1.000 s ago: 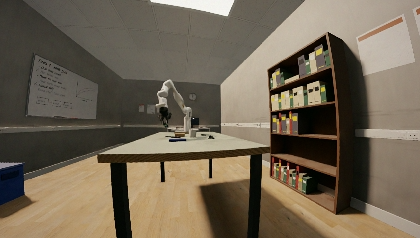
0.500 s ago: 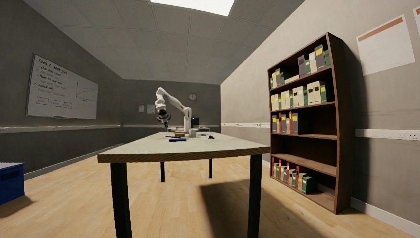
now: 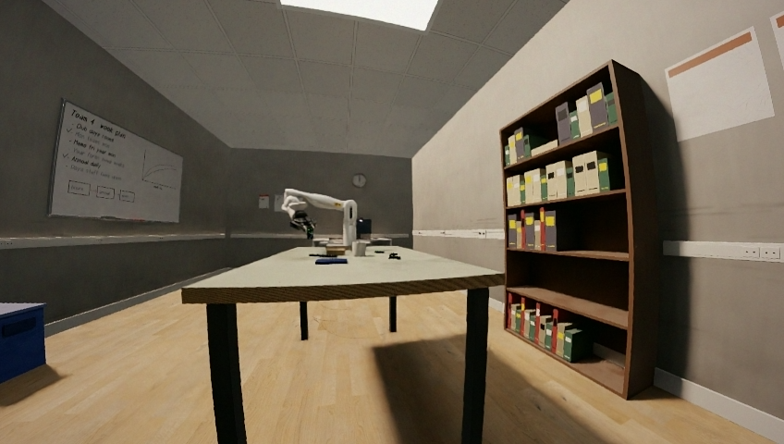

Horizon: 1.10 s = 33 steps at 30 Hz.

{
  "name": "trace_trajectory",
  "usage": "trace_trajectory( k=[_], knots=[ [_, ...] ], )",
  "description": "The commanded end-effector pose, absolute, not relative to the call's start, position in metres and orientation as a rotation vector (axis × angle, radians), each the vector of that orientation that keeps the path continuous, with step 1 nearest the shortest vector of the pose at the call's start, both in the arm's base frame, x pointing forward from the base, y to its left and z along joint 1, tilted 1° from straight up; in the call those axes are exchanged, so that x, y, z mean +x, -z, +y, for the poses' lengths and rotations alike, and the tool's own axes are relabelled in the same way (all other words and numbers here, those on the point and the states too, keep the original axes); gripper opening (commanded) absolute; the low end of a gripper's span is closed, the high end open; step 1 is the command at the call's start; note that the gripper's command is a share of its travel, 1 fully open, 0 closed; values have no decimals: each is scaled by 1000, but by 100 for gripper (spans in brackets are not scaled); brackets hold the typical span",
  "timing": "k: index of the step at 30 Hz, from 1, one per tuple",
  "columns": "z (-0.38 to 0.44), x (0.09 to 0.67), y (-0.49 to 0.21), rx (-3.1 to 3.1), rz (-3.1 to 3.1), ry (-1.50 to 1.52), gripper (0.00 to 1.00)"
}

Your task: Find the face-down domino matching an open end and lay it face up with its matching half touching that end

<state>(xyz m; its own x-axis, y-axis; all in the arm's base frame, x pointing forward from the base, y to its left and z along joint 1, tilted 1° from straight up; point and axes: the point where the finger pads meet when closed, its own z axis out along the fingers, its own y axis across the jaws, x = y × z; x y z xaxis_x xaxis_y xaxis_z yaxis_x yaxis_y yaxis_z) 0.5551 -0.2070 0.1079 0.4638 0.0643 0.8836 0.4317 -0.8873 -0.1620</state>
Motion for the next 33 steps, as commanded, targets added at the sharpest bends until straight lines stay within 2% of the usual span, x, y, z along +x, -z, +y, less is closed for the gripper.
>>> trace_trajectory(
  k=[1,10,33],
  knots=[
    [-207,553,-107,-2262,-499,1453,31],
    [-207,550,-109,-2134,-608,1573,31],
    [-207,550,-108,-1999,-724,1651,31]
  ],
)
